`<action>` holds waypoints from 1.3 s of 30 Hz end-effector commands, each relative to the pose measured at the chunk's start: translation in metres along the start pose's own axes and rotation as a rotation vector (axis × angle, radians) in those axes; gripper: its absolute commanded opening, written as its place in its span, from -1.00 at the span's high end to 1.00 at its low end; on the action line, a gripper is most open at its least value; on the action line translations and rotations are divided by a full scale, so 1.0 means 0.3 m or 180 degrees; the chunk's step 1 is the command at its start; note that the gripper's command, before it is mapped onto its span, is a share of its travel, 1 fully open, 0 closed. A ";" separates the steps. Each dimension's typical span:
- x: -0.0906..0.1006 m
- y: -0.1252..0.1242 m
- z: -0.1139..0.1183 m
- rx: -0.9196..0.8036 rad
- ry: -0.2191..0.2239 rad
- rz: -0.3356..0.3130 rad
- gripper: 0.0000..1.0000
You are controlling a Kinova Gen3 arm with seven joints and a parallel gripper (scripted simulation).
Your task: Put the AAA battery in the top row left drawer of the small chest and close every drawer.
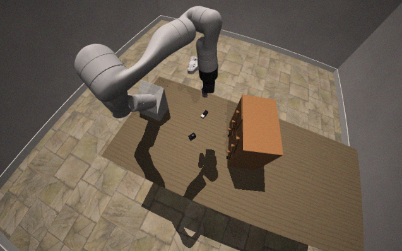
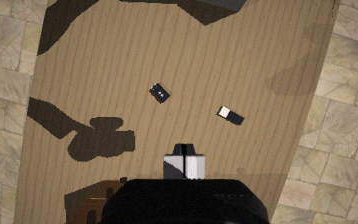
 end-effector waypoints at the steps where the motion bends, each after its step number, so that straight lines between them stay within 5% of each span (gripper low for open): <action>1: 0.007 0.011 0.005 -0.0009 0.0018 0.0059 1.00; 21: 0.050 0.010 0.005 -0.0009 0.0089 0.0389 1.00; 39: 0.060 0.010 0.005 -0.0008 0.0107 0.0471 1.00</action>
Point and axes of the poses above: the point where the finger pads meet when closed, its own x axis back along the fingers, its own z axis across the jaws, y = z × x, the point moved 6 cm from there along x, back along the fingers, and after that the axes turned 12 degrees about x, right-handed, at the moved point
